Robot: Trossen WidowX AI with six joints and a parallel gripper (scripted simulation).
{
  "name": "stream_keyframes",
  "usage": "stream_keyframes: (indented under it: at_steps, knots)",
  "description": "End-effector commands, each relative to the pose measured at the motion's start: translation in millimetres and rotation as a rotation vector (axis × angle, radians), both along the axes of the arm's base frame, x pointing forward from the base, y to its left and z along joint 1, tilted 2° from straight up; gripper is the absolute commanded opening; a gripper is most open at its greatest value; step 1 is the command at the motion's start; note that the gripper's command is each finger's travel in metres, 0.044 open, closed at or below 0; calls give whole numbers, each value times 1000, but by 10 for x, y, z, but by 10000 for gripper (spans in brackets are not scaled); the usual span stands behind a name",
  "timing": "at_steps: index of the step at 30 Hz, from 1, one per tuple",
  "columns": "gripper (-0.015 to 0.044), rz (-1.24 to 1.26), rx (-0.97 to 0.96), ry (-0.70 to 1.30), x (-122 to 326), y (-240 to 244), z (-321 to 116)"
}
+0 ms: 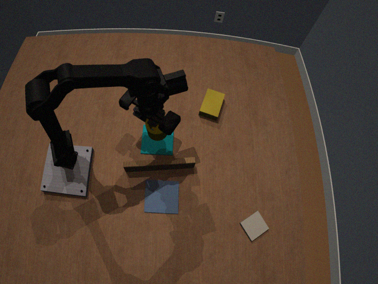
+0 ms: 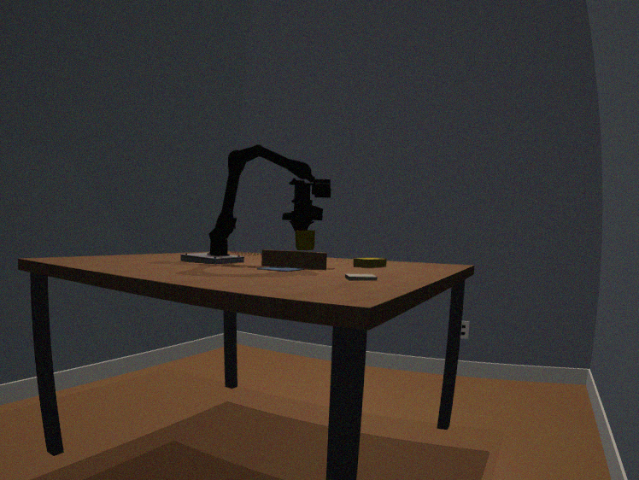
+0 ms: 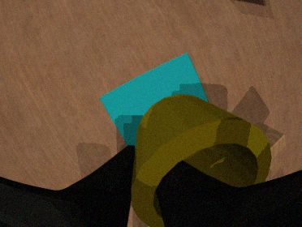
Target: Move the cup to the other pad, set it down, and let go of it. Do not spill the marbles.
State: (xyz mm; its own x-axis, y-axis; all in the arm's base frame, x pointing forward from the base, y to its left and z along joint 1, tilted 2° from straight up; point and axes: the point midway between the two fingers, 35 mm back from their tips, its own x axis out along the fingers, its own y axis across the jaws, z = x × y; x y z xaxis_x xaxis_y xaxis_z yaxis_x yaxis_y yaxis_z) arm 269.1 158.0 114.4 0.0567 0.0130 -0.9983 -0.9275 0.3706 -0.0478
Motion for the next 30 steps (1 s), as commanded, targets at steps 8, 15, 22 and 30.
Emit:
stream_keyframes:
  at_steps: [8, 15, 22, 30]
  knots:
    - [0, -5, -7, 4, 3, -4, -173]
    - [0, -5, -7, 4, 7, -2, -265]
    - [0, -5, -7, 4, 9, -3, -359]
    - [0, -5, -8, 4, 7, -6, -466]
